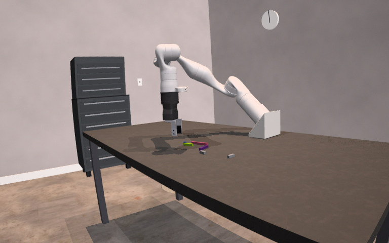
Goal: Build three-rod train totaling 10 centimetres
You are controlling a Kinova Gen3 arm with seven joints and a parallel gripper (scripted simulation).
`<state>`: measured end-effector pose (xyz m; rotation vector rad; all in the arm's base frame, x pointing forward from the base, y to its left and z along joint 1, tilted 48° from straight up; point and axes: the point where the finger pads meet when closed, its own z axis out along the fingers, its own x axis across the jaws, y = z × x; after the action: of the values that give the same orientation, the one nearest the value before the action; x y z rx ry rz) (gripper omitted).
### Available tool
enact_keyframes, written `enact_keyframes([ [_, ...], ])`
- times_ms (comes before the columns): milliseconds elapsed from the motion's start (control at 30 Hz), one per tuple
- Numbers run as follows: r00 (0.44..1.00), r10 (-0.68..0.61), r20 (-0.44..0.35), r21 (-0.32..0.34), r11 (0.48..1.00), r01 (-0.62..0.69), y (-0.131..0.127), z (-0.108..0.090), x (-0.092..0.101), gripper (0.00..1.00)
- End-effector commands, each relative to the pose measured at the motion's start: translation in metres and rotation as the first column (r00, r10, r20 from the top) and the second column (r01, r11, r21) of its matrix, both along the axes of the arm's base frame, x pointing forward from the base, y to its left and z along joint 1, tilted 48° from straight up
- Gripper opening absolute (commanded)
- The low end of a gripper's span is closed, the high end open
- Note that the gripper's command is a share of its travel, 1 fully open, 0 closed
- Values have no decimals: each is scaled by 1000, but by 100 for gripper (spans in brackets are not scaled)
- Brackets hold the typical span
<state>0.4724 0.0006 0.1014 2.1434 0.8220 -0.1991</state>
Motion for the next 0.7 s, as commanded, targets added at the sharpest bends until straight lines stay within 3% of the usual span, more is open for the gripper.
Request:
enact_keyframes([
  [0,1000,-4,11,9,1000,4,6,-6,-3,100],
  [300,982,-123,143,45,992,118,19,-20,-11,100],
  [667,913,-277,298,112,961,255,33,-37,-23,100],
])
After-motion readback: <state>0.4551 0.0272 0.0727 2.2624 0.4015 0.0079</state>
